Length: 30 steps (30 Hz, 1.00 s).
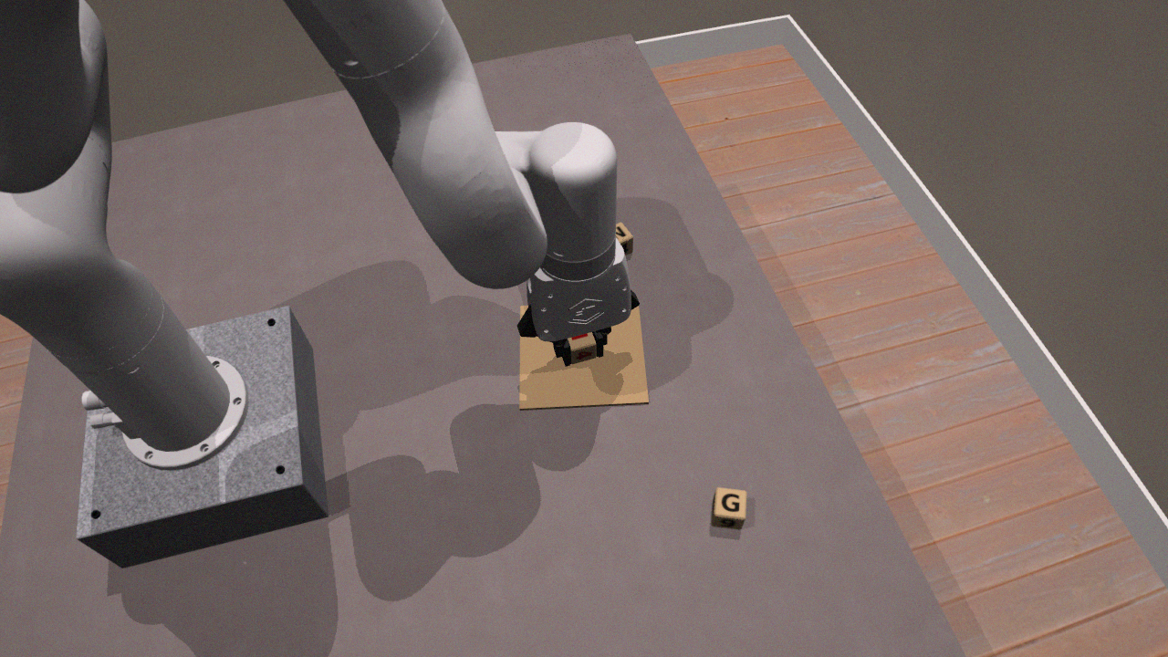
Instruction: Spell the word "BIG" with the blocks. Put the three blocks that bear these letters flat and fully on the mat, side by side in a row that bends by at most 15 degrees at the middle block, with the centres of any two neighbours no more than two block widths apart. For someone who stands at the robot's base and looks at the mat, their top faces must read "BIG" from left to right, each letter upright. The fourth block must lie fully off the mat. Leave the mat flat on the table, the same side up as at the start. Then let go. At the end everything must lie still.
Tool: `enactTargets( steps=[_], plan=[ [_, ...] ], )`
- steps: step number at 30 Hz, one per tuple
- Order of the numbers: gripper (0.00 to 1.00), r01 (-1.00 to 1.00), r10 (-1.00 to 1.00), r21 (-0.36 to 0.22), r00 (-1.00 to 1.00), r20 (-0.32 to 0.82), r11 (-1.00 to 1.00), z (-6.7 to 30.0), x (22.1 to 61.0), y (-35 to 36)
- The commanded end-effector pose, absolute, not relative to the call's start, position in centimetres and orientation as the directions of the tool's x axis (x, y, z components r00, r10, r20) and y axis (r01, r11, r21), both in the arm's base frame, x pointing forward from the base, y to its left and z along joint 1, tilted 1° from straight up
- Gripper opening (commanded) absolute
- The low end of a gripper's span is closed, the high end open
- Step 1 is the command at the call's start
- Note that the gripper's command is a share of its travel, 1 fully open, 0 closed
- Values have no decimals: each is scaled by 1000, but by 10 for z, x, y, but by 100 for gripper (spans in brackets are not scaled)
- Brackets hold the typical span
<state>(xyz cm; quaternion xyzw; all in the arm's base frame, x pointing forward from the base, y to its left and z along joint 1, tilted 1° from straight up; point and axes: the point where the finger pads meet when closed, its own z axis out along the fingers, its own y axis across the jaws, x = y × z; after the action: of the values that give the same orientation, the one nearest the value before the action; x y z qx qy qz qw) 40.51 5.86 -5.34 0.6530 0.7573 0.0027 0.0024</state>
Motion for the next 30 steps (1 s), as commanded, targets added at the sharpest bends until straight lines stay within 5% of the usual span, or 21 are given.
enactTargets(
  steps=[1,11,30],
  plan=[
    [31,989,989,10,-147,0,147,-52,406,59],
    [47,989,989,10,-147,0,147,-52,406,59],
    [47,989,989,11,-147,0,147,-39,406,59]
  ],
)
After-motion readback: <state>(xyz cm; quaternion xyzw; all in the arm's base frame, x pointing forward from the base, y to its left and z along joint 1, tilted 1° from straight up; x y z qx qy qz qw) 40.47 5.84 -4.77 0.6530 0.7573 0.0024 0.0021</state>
